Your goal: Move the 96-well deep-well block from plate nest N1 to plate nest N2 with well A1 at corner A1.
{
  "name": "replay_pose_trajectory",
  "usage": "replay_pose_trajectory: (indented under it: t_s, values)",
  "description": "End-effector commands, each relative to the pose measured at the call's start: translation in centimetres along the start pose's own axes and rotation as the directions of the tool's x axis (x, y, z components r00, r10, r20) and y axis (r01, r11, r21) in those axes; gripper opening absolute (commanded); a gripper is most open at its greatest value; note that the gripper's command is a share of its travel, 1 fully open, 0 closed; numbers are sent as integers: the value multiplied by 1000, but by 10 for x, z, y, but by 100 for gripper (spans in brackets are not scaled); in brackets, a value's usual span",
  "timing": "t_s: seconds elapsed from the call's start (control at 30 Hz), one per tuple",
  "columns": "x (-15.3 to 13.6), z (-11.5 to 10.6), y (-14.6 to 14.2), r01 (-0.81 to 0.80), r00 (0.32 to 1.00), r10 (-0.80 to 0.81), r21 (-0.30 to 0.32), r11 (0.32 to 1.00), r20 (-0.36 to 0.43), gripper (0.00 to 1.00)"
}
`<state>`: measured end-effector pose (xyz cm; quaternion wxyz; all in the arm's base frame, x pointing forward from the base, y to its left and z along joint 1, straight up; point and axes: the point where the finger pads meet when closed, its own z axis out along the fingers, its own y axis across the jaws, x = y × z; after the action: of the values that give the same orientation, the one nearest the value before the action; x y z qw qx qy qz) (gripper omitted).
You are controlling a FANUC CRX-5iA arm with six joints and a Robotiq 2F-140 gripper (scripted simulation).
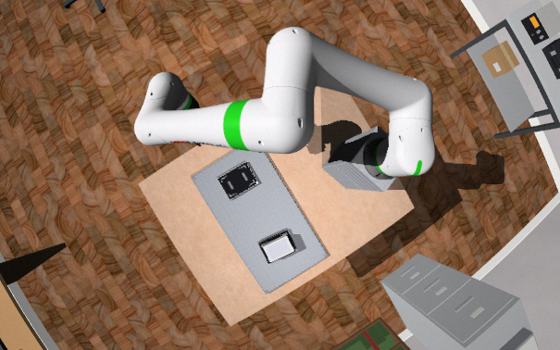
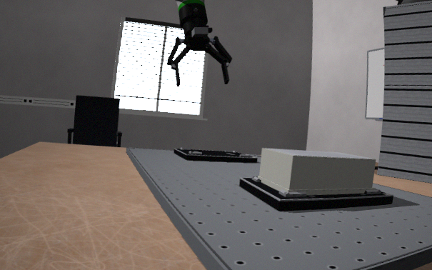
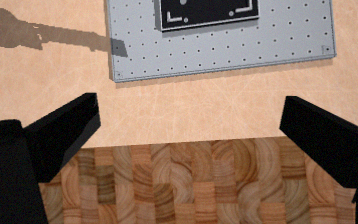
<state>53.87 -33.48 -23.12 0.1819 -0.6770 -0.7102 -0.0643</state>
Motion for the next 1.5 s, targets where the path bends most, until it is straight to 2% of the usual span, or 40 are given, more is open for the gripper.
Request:
replay_pose_trajectory:
  t_s: [0.0,0.53,0.77,1.0,1.1,1.47]
  values:
    - [0,-1,1,0,1000,0,-1,1000,1,100]
    - [0,-1,1,0,1000,0,-1,1000,1,100]
    - [25,13,19,222,974,-223,17,975,29,100]
    - [50,28,33,421,905,-423,44,906,46,100]
    - [51,29,34,433,899,-435,46,900,47,100]
    - [91,53,54,705,701,-711,98,702,53,100]
